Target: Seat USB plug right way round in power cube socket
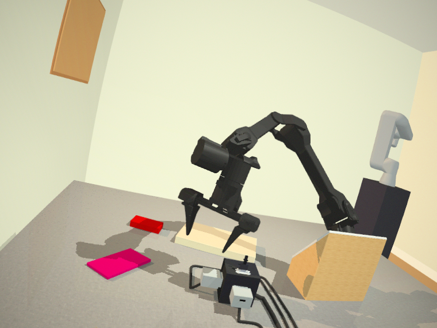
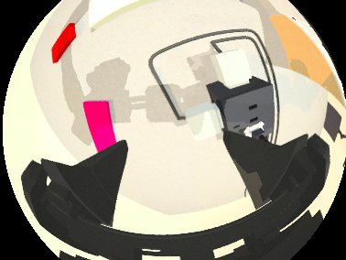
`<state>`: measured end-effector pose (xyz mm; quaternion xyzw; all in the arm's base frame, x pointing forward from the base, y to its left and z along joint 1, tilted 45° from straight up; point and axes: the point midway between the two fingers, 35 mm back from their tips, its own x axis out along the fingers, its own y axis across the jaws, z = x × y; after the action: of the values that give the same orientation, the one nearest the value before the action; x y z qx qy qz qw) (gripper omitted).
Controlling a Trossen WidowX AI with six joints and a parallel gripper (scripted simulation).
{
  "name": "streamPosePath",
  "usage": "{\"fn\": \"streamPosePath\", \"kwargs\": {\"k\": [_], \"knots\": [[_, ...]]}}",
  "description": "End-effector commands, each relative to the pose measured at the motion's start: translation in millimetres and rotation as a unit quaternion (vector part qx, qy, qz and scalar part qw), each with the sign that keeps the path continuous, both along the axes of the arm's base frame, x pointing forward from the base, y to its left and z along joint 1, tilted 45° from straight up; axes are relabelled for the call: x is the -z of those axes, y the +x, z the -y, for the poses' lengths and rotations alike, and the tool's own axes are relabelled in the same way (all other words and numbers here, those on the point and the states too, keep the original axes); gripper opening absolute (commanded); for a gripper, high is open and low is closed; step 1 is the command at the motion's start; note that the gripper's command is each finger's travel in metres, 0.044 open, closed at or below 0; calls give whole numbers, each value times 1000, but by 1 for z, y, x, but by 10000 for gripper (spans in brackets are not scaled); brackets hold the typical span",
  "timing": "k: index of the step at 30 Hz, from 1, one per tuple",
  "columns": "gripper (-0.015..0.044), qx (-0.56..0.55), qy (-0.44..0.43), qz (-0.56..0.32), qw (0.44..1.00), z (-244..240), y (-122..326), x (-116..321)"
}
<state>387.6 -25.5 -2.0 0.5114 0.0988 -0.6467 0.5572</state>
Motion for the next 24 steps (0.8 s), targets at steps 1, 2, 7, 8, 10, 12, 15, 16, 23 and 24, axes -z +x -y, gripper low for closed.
{"fn": "streamPosePath", "kwargs": {"k": [1,2,7,8,10,12,15,16,23,24], "knots": [[440,-48,-25,-132,990,-53,-46,17],[440,-56,-34,-155,986,-60,-55,19],[440,-70,-52,-196,977,-73,-70,20],[440,-70,-52,-196,977,-73,-70,20],[440,-70,-52,-196,977,-73,-70,20],[440,-70,-52,-196,977,-73,-70,20],[440,-70,-52,-196,977,-73,-70,21],[440,-70,-52,-196,977,-72,-70,21],[440,-70,-52,-196,977,-68,-70,25],[440,-70,-52,-196,977,-68,-70,26]]}}
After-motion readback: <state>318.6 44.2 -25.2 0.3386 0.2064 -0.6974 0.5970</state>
